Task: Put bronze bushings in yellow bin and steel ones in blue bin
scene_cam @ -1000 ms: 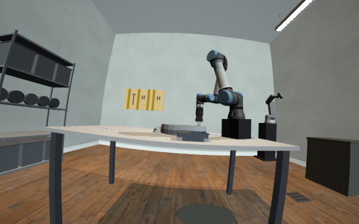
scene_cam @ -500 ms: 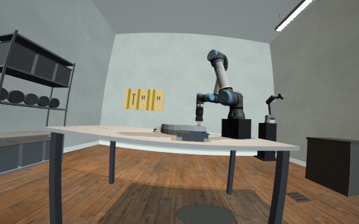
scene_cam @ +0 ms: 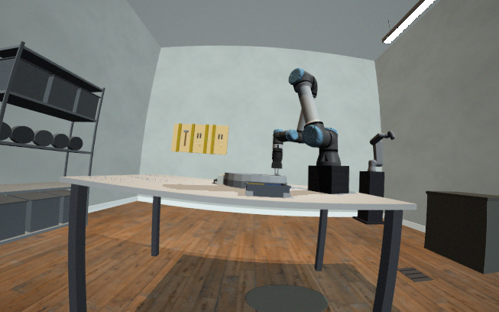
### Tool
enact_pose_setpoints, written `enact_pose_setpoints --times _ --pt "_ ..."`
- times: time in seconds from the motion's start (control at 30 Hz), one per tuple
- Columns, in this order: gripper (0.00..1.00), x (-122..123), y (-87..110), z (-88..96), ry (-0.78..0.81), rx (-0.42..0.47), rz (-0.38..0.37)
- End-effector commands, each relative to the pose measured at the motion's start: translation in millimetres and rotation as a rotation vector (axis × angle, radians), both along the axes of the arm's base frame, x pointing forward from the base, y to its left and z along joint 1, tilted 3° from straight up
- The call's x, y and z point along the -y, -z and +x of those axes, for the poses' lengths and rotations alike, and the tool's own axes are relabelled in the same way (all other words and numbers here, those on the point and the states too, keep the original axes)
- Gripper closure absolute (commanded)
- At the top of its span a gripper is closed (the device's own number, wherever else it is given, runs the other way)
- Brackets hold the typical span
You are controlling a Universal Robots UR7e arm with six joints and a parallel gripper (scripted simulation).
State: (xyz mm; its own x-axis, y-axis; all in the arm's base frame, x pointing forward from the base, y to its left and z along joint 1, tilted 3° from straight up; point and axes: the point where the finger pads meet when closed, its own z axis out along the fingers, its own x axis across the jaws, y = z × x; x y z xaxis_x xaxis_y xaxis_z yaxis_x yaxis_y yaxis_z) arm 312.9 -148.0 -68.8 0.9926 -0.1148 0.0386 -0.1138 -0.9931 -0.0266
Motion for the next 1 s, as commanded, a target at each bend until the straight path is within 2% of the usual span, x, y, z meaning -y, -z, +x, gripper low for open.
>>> enact_pose_setpoints --times 0.0,0.97 --pt "1.00 0.4 -3.1 0.1 0.000 0.001 -0.001" --pt "1.00 0.5 -9.1 -0.1 0.000 0.001 -0.001"
